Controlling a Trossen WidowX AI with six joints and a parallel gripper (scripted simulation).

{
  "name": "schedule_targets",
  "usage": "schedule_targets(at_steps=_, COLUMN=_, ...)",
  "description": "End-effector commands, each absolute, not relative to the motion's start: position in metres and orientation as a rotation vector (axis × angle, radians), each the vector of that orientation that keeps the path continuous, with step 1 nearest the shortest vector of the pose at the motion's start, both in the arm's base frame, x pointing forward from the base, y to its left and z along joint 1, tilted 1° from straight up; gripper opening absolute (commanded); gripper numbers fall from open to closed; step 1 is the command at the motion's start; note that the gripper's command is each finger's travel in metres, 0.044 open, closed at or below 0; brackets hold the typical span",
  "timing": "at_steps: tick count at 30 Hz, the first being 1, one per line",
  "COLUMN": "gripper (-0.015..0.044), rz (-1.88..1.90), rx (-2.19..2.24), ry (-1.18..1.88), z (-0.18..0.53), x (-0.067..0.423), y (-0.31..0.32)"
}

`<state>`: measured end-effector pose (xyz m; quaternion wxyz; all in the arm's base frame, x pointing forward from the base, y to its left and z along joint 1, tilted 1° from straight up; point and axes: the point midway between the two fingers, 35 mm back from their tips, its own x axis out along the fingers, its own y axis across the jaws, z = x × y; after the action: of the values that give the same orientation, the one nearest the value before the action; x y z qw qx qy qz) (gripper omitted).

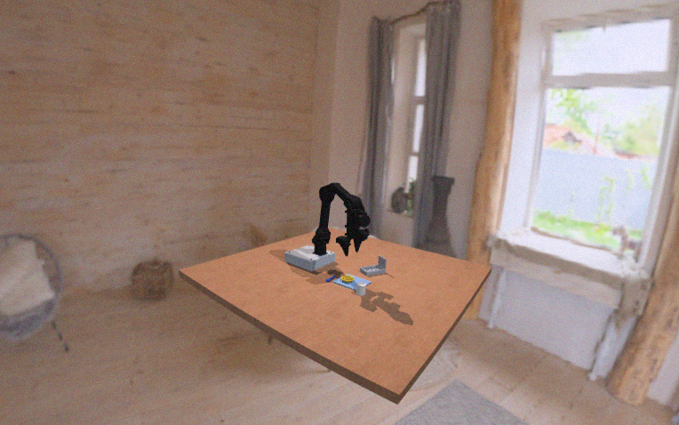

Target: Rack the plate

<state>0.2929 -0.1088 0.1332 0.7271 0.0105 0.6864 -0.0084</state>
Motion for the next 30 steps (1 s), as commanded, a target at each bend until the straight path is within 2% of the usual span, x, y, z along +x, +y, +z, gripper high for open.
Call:
schedule_targets(at_steps=1, gripper=0.04, rz=-0.013, rx=0.032, ry=1.556, z=0.082, x=0.288, y=-0.114)
schedule_targets(at_steps=4, gripper=0.04, rz=-0.013, rx=0.032, ry=1.556, z=0.05, x=0.284, y=-0.116)
schedule_targets(at_steps=30, gripper=0.04, rz=-0.013, rx=0.032, ry=1.556, z=0.014, x=0.283, y=-0.111)
